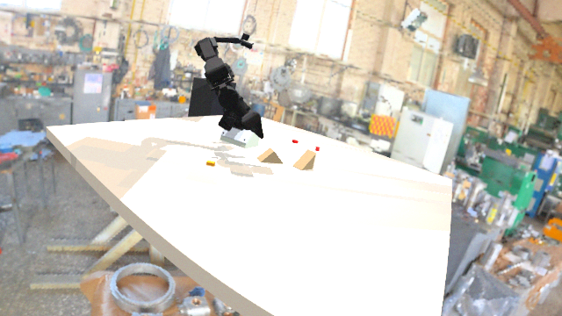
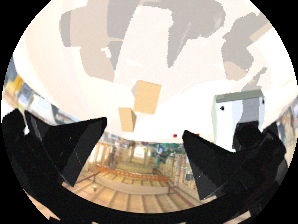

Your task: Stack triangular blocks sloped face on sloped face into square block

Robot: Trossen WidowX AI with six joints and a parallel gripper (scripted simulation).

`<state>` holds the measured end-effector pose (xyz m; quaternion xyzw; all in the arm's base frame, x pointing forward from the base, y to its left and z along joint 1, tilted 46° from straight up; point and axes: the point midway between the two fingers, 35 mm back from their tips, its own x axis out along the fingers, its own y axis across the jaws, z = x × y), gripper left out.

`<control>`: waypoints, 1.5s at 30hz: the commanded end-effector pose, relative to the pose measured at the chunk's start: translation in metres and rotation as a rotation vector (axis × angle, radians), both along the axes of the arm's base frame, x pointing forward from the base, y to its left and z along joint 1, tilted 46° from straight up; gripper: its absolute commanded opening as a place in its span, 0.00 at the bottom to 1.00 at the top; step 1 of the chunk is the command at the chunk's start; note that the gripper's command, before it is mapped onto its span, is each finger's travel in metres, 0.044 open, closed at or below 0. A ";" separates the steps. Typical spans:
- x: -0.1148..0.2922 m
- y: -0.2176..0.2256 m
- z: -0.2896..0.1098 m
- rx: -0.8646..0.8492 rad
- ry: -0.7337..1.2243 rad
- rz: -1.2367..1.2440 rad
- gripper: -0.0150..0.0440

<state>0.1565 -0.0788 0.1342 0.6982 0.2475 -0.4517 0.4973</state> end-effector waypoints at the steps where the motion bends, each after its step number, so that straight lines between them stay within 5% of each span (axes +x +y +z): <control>1: -0.002 -0.003 -0.001 -0.001 0.000 -0.031 1.00; 15: 0.043 -0.019 -0.080 0.000 0.001 -0.029 1.00; 26: 0.043 -0.021 -0.083 0.001 0.001 -0.031 1.00; 35: 0.044 -0.020 -0.081 0.000 -0.002 -0.030 0.60; 43: 0.044 -0.020 -0.081 0.000 -0.002 -0.030 0.51; 45: 0.044 -0.020 -0.081 0.000 -0.002 -0.030 0.42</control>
